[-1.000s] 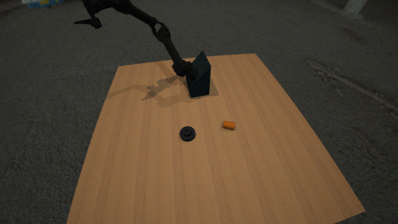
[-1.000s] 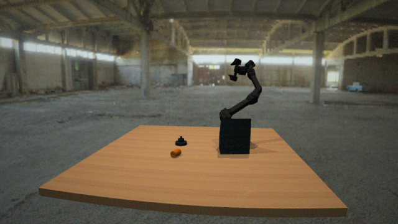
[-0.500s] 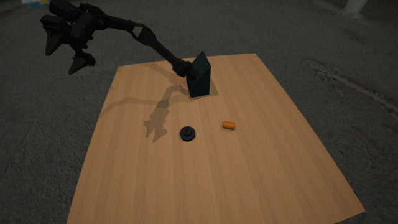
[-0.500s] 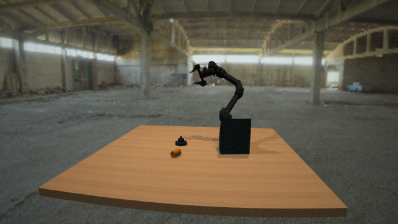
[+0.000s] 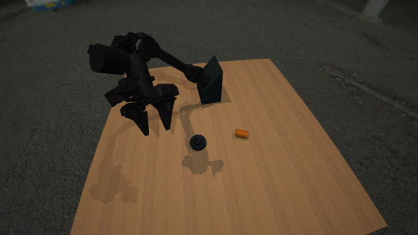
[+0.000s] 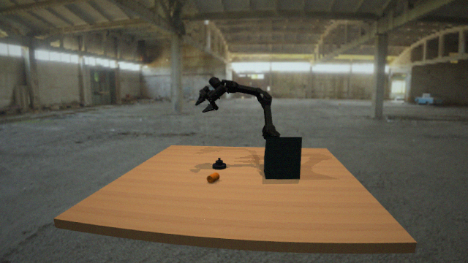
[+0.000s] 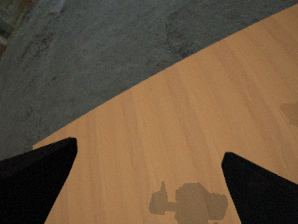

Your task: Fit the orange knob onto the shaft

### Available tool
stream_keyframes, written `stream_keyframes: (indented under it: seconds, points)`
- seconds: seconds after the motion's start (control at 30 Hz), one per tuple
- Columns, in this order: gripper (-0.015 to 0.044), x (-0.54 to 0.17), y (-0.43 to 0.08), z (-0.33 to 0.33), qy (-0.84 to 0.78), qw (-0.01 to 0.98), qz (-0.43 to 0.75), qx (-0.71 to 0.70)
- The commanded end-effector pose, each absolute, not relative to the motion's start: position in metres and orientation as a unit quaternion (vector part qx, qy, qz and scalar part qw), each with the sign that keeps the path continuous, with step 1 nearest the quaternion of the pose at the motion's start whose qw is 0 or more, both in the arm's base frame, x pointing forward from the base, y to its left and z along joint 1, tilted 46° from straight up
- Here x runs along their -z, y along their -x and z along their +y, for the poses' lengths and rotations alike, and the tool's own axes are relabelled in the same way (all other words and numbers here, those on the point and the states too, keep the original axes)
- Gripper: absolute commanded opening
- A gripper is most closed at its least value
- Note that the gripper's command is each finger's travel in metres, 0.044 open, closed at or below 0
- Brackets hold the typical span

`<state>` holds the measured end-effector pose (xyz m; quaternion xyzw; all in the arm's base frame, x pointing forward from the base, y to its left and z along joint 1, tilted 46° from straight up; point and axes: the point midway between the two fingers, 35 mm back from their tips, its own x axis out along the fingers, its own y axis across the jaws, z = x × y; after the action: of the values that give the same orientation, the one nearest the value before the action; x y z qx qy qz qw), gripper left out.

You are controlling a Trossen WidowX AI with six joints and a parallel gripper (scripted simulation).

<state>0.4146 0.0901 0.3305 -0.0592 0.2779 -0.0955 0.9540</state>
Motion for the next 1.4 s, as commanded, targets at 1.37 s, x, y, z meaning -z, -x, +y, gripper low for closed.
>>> stream_keyframes:
  seconds: [1.37]
  points:
    - [0.044,0.133,-0.323,0.114,0.637,0.413,0.636,-0.134]
